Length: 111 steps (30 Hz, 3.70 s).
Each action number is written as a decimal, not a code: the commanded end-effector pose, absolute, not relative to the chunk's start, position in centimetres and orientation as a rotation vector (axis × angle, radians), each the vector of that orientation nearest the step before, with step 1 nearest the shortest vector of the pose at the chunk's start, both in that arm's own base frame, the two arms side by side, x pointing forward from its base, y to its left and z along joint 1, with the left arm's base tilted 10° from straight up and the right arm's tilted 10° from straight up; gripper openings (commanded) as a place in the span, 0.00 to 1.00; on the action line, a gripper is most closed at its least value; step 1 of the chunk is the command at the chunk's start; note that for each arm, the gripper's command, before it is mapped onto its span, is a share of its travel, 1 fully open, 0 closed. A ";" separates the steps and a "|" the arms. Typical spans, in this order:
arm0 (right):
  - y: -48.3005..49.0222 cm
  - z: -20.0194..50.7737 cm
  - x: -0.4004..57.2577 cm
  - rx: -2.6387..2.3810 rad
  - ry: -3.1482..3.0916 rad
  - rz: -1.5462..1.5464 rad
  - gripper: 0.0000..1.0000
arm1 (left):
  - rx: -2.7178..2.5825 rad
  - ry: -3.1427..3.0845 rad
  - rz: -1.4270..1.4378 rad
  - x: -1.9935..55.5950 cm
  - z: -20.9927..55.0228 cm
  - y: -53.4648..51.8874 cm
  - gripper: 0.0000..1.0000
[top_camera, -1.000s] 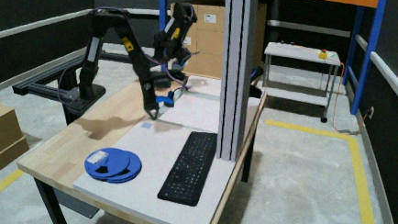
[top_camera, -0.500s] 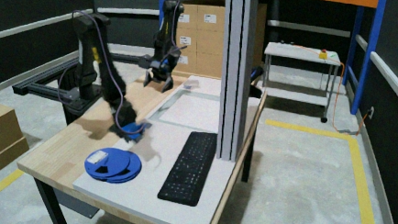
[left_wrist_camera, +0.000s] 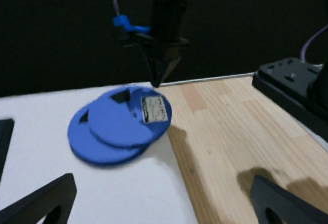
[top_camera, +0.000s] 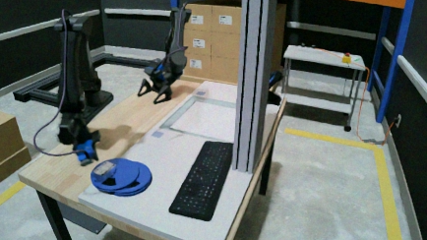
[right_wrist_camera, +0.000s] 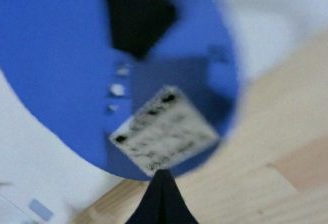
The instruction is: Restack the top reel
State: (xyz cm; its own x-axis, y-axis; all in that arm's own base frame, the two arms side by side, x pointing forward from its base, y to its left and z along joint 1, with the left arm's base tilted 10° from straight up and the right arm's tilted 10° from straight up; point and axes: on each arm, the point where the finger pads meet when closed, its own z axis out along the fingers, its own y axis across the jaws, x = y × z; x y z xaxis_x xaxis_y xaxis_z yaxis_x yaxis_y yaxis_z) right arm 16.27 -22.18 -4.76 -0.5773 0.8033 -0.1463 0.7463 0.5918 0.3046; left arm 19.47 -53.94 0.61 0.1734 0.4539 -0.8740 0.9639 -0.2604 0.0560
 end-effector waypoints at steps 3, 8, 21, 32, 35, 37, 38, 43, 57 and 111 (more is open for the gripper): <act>-23.0 -3.1 13.6 1.403 2.398 0.377 0.00 | 1.961 1.270 -1.073 17.6 0.6 -57.0 1.00; -24.1 -2.8 12.0 1.483 2.318 0.370 0.00 | 1.986 1.237 -1.084 17.3 0.3 -58.7 1.00; -25.9 -2.2 10.5 1.546 2.245 0.314 0.00 | 1.983 1.209 -1.079 18.5 0.0 -60.1 1.00; -25.9 -6.6 11.0 1.560 2.244 0.334 0.00 | 1.961 1.245 -1.082 18.9 -1.2 -60.3 1.00; -25.5 -7.4 11.1 1.570 2.251 0.357 0.00 | 1.966 1.252 -1.081 18.9 -1.9 -60.2 1.00; -25.9 -7.6 11.2 1.566 2.250 0.350 0.00 | 1.968 1.258 -1.081 19.0 -2.3 -60.1 1.00; -25.9 -7.8 11.2 1.566 2.250 0.350 0.00 | 1.965 1.266 -1.082 19.1 -2.4 -60.0 1.00; -25.9 -8.2 11.2 1.564 2.252 0.351 0.00 | 1.959 1.276 -1.081 19.3 -2.7 -60.0 1.00; -25.5 -9.9 11.4 1.571 2.263 0.379 0.00 | 1.938 1.303 -1.107 19.4 -4.7 -60.1 1.00; -23.6 -8.4 18.6 1.546 2.246 0.345 0.00 | 1.784 1.406 -1.095 24.4 -1.0 -57.0 1.00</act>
